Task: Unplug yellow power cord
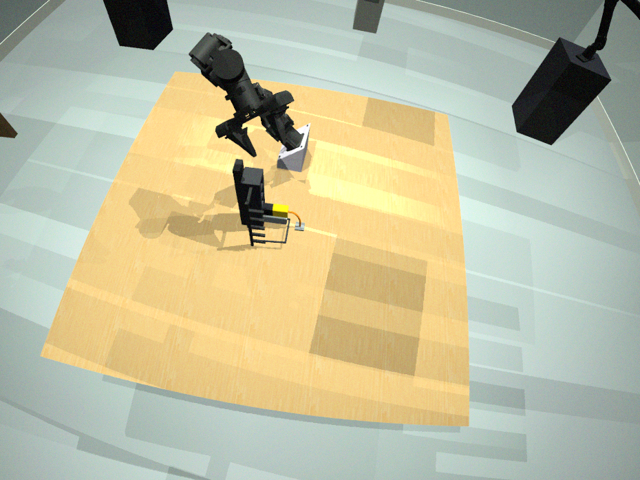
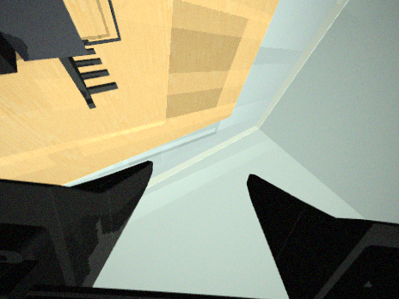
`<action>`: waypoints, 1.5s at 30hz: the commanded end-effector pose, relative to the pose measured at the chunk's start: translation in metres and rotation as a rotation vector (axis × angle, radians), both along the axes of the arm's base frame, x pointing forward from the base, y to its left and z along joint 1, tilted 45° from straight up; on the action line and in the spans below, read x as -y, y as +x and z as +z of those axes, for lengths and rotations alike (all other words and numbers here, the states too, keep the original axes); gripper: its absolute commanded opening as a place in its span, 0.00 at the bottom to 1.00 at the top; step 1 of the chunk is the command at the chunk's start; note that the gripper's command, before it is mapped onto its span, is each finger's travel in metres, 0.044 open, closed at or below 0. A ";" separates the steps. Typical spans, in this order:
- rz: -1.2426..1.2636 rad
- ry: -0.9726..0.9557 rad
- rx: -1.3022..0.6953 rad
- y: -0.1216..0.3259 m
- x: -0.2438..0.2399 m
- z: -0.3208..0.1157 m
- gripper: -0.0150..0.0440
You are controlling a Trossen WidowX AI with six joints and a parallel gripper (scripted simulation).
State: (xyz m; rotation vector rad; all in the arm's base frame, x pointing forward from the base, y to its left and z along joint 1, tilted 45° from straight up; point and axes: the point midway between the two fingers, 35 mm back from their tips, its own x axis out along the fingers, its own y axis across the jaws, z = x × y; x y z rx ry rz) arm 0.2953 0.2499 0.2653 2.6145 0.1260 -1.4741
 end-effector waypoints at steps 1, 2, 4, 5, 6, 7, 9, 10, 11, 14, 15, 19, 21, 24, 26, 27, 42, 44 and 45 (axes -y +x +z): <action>-0.015 0.001 -0.004 0.001 0.000 -0.003 0.89; -0.061 0.002 -0.013 0.003 0.002 -0.012 0.84; -0.231 0.006 -0.042 0.011 0.009 -0.045 0.75; -0.323 0.006 -0.053 0.015 0.014 -0.062 0.71; -0.416 0.004 -0.060 0.017 0.020 -0.080 0.67; -0.501 0.002 -0.062 0.019 0.026 -0.096 0.62; -0.644 -0.005 -0.060 0.020 0.037 -0.123 0.53; -0.723 -0.009 -0.054 0.020 0.044 -0.137 0.53; -0.805 -0.007 -0.044 0.019 0.051 -0.149 0.53; -1.042 -0.004 0.005 0.015 0.074 -0.185 0.53; -1.117 -0.011 0.026 0.012 0.083 -0.198 0.53; -1.323 -0.055 0.102 -0.001 0.114 -0.237 0.53; -1.416 -0.078 0.149 -0.010 0.130 -0.254 0.53; -1.532 -0.108 0.221 -0.023 0.151 -0.275 0.53; -1.544 -0.112 0.230 -0.025 0.154 -0.277 0.53; -1.544 -0.112 0.230 -0.025 0.154 -0.277 0.53; -1.544 -0.112 0.230 -0.024 0.160 -0.270 0.53; -1.544 -0.112 0.230 -0.024 0.163 -0.268 0.53; -1.544 -0.112 0.230 -0.023 0.164 -0.267 0.53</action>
